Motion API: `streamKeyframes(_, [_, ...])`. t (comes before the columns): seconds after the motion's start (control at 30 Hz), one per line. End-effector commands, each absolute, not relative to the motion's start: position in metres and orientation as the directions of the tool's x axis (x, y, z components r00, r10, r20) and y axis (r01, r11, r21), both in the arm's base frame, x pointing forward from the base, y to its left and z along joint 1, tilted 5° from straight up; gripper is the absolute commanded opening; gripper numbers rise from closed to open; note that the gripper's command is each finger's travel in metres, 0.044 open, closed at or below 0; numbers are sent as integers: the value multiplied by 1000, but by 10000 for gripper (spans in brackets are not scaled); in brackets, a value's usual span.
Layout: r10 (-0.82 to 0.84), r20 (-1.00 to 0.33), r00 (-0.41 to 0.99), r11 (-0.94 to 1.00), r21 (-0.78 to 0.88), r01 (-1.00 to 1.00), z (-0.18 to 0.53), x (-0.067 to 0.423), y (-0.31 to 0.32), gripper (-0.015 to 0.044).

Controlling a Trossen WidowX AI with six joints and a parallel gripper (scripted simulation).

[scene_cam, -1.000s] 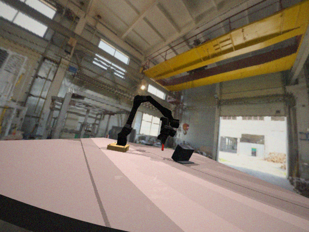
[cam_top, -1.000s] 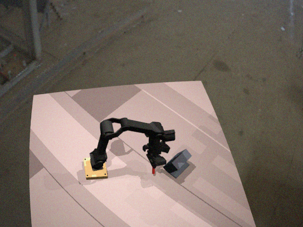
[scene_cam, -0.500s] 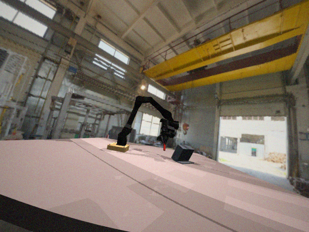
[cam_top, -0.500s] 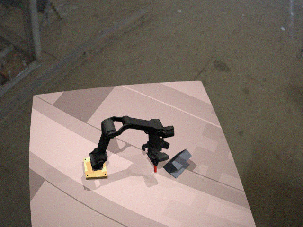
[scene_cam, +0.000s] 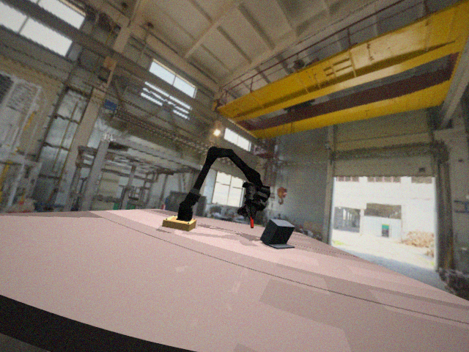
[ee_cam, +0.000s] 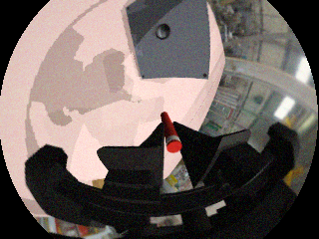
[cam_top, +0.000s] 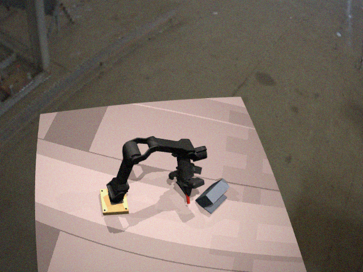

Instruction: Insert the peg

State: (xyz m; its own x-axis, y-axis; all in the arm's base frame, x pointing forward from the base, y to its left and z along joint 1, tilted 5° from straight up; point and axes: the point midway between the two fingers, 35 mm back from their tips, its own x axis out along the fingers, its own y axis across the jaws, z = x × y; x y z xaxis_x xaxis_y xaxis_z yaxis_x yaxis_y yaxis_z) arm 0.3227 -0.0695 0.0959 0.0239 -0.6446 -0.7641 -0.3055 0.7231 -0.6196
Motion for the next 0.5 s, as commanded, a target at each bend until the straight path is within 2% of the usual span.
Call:
streamKeyframes(0.0, [-662, -749, 39, 696, -633, -338, 96, 327, -66, 0])
streamKeyframes(0.47, [-712, -696, 89, 596, -666, -448, 94, 336, -50, 0])
